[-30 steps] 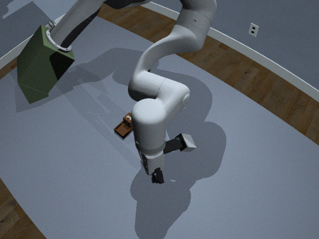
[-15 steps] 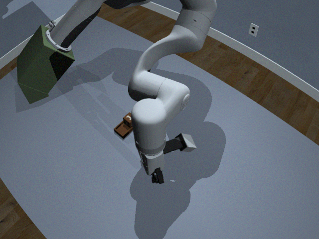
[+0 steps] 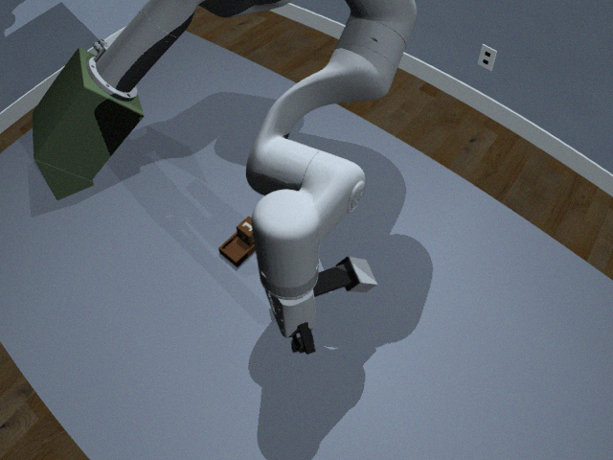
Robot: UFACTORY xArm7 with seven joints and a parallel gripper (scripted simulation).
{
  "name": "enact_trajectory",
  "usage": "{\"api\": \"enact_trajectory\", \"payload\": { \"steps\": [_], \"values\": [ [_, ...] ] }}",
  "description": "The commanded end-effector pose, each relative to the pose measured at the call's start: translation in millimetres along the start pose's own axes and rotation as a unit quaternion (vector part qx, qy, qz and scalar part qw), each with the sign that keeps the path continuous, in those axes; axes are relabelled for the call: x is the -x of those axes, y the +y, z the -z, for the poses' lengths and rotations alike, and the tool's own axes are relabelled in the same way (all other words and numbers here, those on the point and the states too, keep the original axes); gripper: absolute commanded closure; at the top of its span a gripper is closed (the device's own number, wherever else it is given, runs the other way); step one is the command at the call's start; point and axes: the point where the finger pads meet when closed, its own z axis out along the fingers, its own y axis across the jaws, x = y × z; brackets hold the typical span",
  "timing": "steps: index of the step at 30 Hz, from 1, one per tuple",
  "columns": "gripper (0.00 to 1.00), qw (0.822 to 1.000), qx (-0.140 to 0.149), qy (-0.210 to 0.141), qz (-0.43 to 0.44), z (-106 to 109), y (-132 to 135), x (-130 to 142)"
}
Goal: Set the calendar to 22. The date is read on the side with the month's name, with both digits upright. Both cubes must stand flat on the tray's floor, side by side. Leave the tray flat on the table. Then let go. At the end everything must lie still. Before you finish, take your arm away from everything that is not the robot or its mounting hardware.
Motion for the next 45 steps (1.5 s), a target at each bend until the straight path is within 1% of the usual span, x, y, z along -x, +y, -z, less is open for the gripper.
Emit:
{"api": "enact_trajectory", "payload": {
  "steps": [1,21,26,28,34,37,40,45],
  "values": [
    [0.00,1.000,0.003,-0.001,0.000,2.5,1.8,0.6],
    [0.00,1.000,0.003,-0.001,0.000,4.6,1.8,0.6],
    [0.00,1.000,0.003,-0.001,0.000,19.0,1.7,0.6],
    [0.00,1.000,0.003,-0.001,0.000,19.0,1.7,0.6],
    [0.00,1.000,0.003,-0.001,0.000,46.3,1.6,0.6],
    [0.00,1.000,0.003,-0.001,0.000,56.5,1.5,0.5],
    [0.00,1.000,0.003,-0.001,0.000,61.6,1.5,0.5],
    [0.00,1.000,0.003,-0.001,0.000,62.5,1.5,0.5]
  ]
}}
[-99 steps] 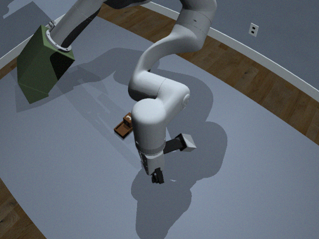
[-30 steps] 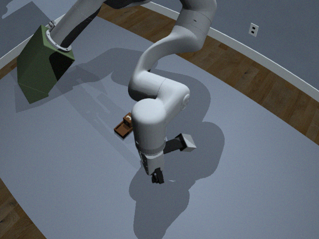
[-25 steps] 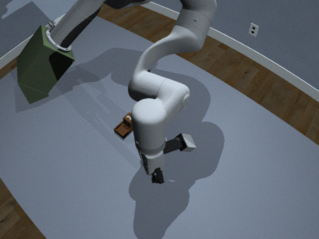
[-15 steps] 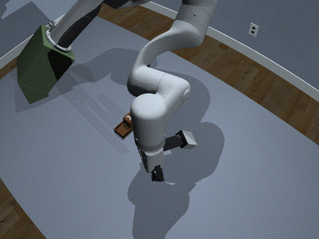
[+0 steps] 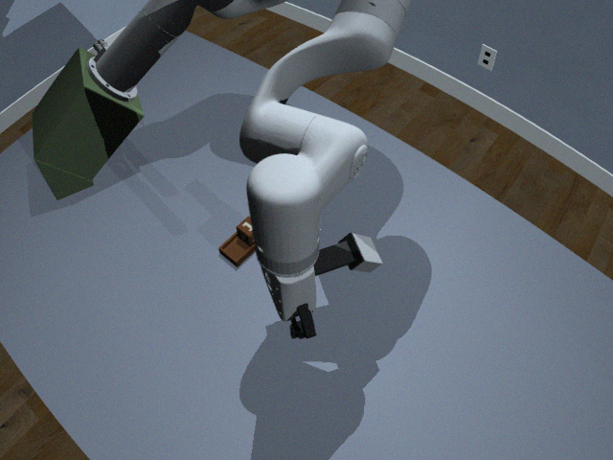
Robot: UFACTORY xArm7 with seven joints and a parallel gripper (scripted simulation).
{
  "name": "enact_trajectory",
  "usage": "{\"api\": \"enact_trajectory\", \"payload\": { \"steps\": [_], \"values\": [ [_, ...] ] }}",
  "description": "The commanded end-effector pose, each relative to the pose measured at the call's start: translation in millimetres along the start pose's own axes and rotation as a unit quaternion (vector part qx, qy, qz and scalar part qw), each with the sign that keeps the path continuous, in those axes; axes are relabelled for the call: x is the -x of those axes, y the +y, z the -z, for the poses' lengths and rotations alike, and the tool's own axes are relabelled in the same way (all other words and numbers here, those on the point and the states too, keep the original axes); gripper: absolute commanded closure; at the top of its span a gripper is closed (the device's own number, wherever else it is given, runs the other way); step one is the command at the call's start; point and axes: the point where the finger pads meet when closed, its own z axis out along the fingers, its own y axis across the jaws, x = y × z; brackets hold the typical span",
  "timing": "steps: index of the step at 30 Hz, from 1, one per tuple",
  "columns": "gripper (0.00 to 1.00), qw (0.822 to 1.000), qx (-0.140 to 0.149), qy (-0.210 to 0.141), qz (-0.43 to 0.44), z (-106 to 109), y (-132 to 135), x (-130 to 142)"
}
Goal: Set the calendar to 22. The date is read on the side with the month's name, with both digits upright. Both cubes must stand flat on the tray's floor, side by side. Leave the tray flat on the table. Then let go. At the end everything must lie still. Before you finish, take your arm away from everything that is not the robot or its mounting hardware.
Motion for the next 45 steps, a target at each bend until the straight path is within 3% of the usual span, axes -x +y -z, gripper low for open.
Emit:
{"api": "enact_trajectory", "payload": {
  "steps": [1,18,27,32,35,41,45],
  "values": [
    [0.00,1.000,0.003,-0.001,0.000,3.4,1.5,0.6],
    [0.00,1.000,0.003,-0.001,0.010,3.5,1.1,0.3],
    [0.00,0.995,0.003,-0.001,0.101,4.9,-2.9,-2.5],
    [0.00,0.980,0.003,-0.001,0.201,6.3,-7.4,-5.5],
    [0.00,0.979,0.003,-0.001,0.205,6.3,-7.6,-5.6],
    [0.00,0.950,0.003,-0.001,0.312,7.9,-12.6,-8.9],
    [0.00,0.920,0.004,-0.001,0.392,9.0,-16.5,-11.3]
  ]
}}
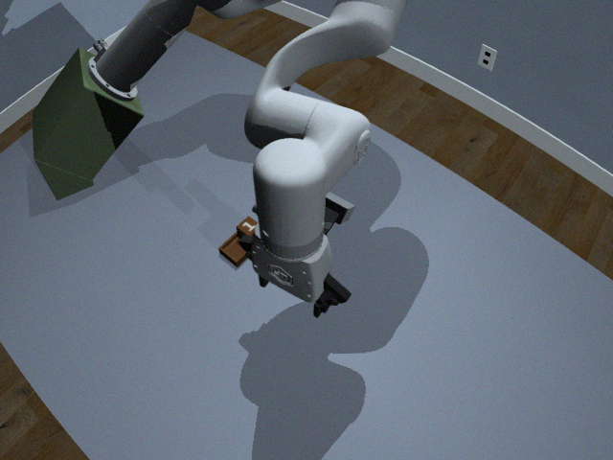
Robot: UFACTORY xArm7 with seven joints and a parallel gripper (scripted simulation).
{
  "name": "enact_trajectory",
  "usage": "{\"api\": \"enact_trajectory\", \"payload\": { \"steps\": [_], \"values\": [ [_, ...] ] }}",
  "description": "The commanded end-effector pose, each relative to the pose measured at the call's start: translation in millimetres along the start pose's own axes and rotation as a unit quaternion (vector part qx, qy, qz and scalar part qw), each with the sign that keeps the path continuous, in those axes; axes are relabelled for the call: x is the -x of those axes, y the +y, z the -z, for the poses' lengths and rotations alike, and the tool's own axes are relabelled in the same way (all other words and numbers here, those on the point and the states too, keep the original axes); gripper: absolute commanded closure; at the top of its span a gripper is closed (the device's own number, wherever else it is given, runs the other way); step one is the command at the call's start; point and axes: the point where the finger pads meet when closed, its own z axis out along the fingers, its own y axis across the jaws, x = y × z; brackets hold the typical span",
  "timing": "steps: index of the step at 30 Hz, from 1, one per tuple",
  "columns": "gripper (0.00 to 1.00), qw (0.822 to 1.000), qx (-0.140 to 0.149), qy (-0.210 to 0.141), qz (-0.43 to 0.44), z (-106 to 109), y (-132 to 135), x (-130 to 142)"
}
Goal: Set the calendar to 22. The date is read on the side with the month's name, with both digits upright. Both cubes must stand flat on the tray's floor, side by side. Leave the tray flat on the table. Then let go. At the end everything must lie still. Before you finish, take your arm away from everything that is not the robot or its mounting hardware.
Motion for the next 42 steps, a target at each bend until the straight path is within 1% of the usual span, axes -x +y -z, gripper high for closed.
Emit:
{"api": "enact_trajectory", "payload": {
  "steps": [1,4,7,9,11,12,13,19,20,21,23,24,25,26,28,29,32,33,34,35,37,40,41,42],
  "values": [
    [0.00,0.997,0.006,-0.002,0.081,3.5,-0.6,-2.5],
    [0.00,0.990,0.006,-0.002,0.140,4.2,-1.8,-5.5],
    [0.00,0.988,0.006,-0.002,0.152,4.4,-2.0,-6.1],
    [0.00,0.978,0.006,-0.003,0.211,5.1,-3.2,-9.1],
    [0.00,0.974,0.006,-0.003,0.226,5.3,-3.5,-9.9],
    [0.00,0.966,0.006,-0.003,0.257,5.7,-4.2,-11.5],
    [0.00,0.965,0.006,-0.003,0.263,5.8,-4.4,-11.8],
    [0.00,0.928,0.006,-0.004,0.373,7.1,-6.9,-17.7],
    [0.00,0.926,0.006,-0.004,0.378,7.2,-7.0,-17.9],
    [0.00,0.914,0.006,-0.004,0.407,7.5,-7.7,-19.5],
    [0.00,0.914,0.006,-0.004,0.407,7.5,-7.7,-19.5],
    [0.00,0.910,0.006,-0.004,0.416,7.6,-8.0,-20.0],
    [0.00,0.891,0.006,-0.004,0.453,8.1,-8.9,-22.1],
    [0.00,0.882,0.006,-0.004,0.471,8.3,-9.4,-23.0],
    [0.00,0.872,0.006,-0.005,0.490,8.5,-9.9,-24.1],
    [0.00,0.859,0.006,-0.005,0.512,8.8,-10.5,-25.4],
    [0.00,0.830,0.005,-0.005,0.558,9.4,-11.9,-28.1],
    [0.00,0.827,0.005,-0.005,0.562,9.4,-12.0,-28.3],
    [0.00,0.809,0.005,-0.005,0.588,9.7,-12.8,-29.9],
    [0.00,0.803,0.005,-0.005,0.596,9.8,-13.0,-30.4],
    [0.00,0.777,0.005,-0.005,0.629,10.3,-14.1,-32.5],
    [0.00,0.777,0.005,-0.005,0.629,10.3,-14.1,-32.5],
    [0.00,0.750,0.005,-0.006,0.661,10.7,-15.2,-34.5],
    [0.00,0.731,0.004,-0.006,0.682,10.9,-15.9,-35.9]
  ]
}}
